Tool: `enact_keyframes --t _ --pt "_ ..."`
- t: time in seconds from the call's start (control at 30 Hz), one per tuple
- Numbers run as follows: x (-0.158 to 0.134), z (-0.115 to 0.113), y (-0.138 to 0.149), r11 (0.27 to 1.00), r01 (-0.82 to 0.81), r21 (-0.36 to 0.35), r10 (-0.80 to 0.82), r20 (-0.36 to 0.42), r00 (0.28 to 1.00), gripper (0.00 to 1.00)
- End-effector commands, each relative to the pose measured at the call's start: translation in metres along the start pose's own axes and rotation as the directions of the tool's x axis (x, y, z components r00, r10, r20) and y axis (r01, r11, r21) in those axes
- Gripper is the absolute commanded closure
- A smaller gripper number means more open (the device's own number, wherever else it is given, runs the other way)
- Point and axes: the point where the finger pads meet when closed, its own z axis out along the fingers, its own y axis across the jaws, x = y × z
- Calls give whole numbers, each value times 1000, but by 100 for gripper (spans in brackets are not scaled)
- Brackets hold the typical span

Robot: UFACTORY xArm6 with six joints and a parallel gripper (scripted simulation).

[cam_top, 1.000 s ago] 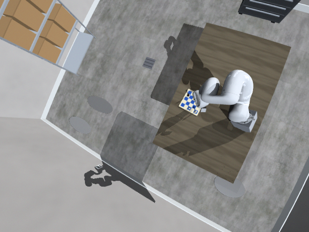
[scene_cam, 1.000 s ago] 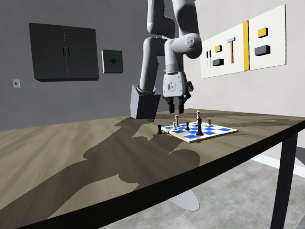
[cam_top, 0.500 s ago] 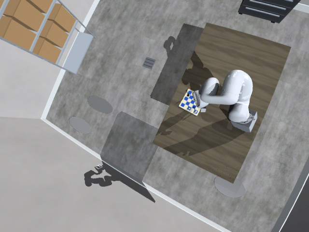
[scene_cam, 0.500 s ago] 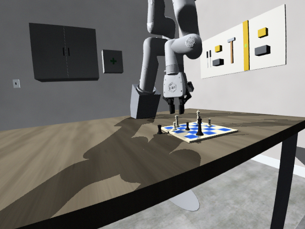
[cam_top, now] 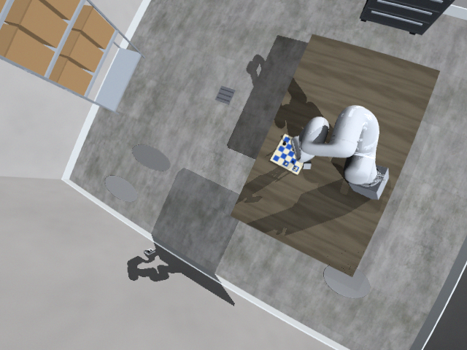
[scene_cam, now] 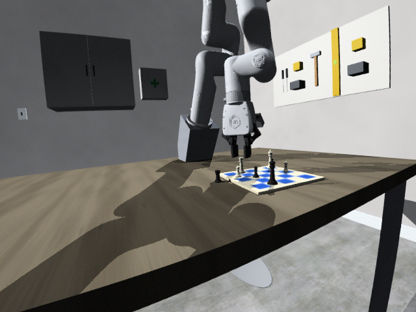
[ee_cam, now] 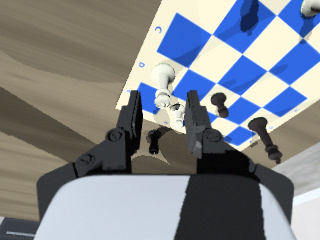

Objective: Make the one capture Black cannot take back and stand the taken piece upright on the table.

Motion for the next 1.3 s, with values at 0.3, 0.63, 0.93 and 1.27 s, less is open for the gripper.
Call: enact_keyframes --t 0.3,0.63,0.93,1.27 --pt "0 21 0 1000 0 -1 0 7 1000 58" --pt "0 29 0 1000 0 -1 0 7 1000 58" --pt "0 29 0 1000 0 -1 0 7 1000 58" --pt "0 29 0 1000 0 -1 0 7 1000 58"
